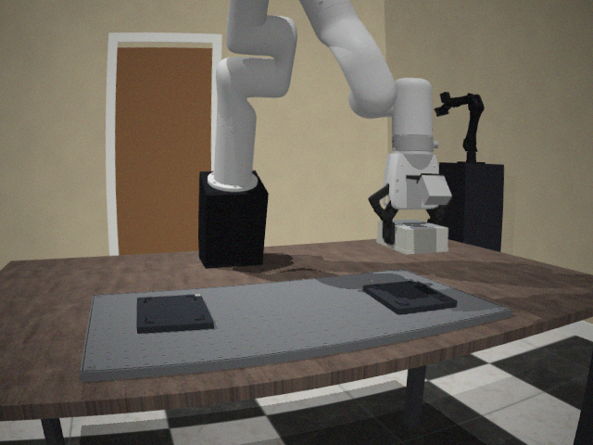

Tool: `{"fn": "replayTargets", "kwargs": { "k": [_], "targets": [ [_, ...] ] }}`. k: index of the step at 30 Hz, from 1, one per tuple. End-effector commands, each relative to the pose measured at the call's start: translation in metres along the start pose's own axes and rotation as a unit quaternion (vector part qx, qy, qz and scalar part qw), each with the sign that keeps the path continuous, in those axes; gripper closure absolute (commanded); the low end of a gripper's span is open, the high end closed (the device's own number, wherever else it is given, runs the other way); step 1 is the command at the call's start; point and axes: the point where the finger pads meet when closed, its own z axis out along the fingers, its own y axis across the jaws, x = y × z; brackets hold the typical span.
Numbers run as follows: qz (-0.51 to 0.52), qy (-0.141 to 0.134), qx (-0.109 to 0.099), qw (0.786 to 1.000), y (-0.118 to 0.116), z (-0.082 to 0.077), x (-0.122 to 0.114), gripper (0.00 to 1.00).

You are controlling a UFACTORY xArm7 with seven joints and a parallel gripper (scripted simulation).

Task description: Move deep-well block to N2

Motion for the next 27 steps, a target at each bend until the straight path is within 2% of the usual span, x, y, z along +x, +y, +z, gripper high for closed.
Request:
{"fn": "replayTargets", "kwargs": {
  "k": [1,27],
  "targets": [
    [0.000,0.002,0.001,1.000,-0.0012,-0.0011,0.0011,1.00],
    [0.000,0.002,0.001,1.000,-0.0002,0.0022,0.0010,1.00]
  ]
}}
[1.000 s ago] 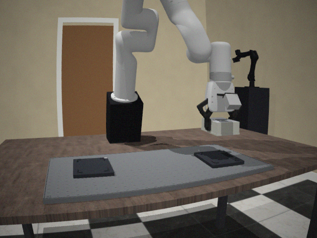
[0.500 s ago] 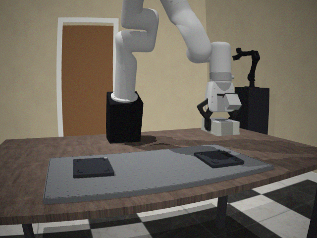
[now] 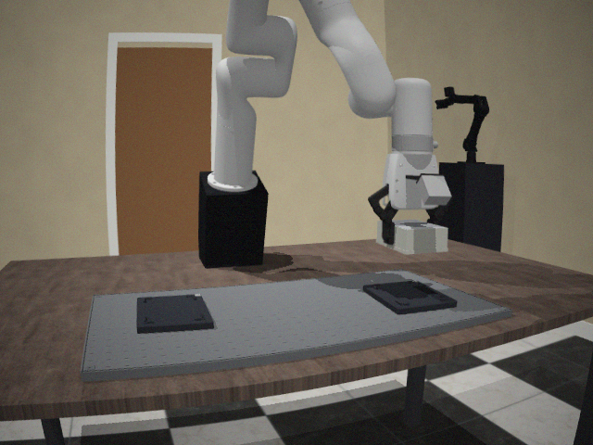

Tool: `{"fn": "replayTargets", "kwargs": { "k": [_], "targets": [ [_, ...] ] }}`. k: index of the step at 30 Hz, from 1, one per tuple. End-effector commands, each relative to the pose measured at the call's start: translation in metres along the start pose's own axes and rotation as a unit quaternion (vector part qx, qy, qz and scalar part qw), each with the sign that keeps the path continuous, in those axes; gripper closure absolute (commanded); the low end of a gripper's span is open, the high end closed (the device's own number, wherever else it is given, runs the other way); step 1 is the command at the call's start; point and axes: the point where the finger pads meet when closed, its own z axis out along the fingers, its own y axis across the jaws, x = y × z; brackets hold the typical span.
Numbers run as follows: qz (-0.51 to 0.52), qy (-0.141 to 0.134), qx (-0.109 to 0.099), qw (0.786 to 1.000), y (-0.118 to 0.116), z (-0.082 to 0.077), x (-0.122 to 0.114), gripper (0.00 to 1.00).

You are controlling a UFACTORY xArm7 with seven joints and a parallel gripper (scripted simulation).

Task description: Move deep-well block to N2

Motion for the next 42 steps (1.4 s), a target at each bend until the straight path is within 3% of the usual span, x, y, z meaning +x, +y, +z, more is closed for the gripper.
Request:
{"fn": "replayTargets", "kwargs": {
  "k": [1,42],
  "targets": [
    [0.000,0.001,0.001,1.000,-0.001,0.004,0.001,1.00],
    [0.000,0.001,0.001,1.000,-0.001,0.065,0.001,1.00]
  ]
}}
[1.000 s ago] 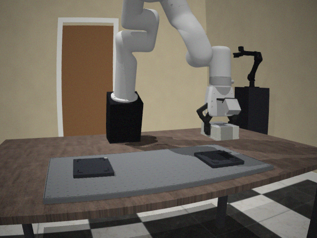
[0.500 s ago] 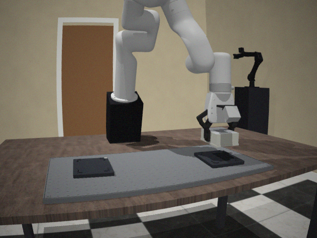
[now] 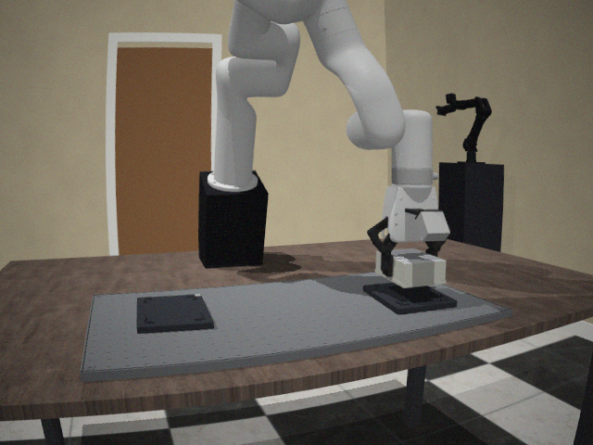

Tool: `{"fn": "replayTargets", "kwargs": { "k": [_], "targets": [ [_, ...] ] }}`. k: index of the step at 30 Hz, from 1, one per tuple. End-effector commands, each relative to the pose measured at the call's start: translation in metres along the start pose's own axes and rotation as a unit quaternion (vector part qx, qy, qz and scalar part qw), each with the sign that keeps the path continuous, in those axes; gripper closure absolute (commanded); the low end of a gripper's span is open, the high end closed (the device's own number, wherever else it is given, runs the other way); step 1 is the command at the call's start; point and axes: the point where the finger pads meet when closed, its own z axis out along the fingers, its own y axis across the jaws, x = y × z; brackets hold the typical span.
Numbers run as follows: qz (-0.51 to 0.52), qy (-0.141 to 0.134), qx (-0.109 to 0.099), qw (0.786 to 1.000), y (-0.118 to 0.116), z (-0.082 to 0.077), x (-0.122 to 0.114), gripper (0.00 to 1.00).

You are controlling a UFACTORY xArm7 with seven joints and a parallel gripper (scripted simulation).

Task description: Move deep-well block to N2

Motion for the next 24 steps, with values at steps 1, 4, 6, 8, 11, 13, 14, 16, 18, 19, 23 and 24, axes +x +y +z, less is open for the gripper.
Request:
{"fn": "replayTargets", "kwargs": {
  "k": [1,4,6,8,11,13,14,16,18,19,23,24],
  "targets": [
    [0.000,0.002,0.001,1.000,-0.0014,0.0090,0.0014,1.00],
    [0.000,0.002,0.001,1.000,-0.0014,0.0140,0.0014,1.00],
    [0.000,0.002,0.001,1.000,-0.0014,0.0156,0.0014,1.00],
    [0.000,0.002,0.001,1.000,-0.0014,0.0159,0.0014,1.00],
    [0.000,0.002,0.001,1.000,-0.0014,0.0160,0.0014,1.00],
    [0.000,0.002,0.001,1.000,-0.0014,0.0160,0.0014,1.00],
    [0.000,0.002,0.001,1.000,-0.0014,0.0160,0.0014,1.00],
    [0.000,0.002,0.001,1.000,-0.0014,0.0159,0.0014,1.00],
    [0.000,0.002,0.001,1.000,-0.0014,0.0160,0.0014,1.00],
    [0.000,0.002,0.001,1.000,-0.0014,0.0160,0.0014,1.00],
    [0.000,0.002,0.001,1.000,-0.0013,0.0160,0.0013,1.00],
    [0.000,0.002,0.001,1.000,-0.0013,0.0160,0.0013,1.00]
  ]
}}
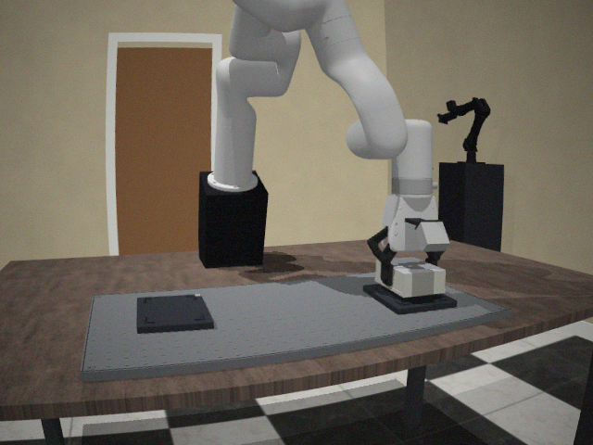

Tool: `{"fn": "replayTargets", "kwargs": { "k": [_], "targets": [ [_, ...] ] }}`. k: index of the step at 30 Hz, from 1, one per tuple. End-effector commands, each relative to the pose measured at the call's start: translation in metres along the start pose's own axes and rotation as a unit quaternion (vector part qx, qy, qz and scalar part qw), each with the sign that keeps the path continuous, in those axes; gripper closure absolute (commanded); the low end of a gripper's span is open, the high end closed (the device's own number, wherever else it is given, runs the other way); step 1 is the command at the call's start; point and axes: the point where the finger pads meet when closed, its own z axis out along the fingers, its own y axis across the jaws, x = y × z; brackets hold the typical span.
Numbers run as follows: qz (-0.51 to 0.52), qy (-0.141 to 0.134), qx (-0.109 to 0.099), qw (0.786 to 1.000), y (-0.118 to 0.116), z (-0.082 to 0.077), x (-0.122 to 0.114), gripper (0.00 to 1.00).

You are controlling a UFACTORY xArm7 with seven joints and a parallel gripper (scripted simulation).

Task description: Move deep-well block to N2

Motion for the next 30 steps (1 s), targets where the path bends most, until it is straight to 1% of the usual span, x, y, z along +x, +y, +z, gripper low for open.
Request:
{"fn": "replayTargets", "kwargs": {
  "k": [1,30],
  "targets": [
    [0.000,0.001,0.001,1.000,-0.0011,-0.0011,0.0010,1.00],
    [0.000,0.001,0.001,1.000,-0.0010,0.0029,0.0009,1.00]
  ]
}}
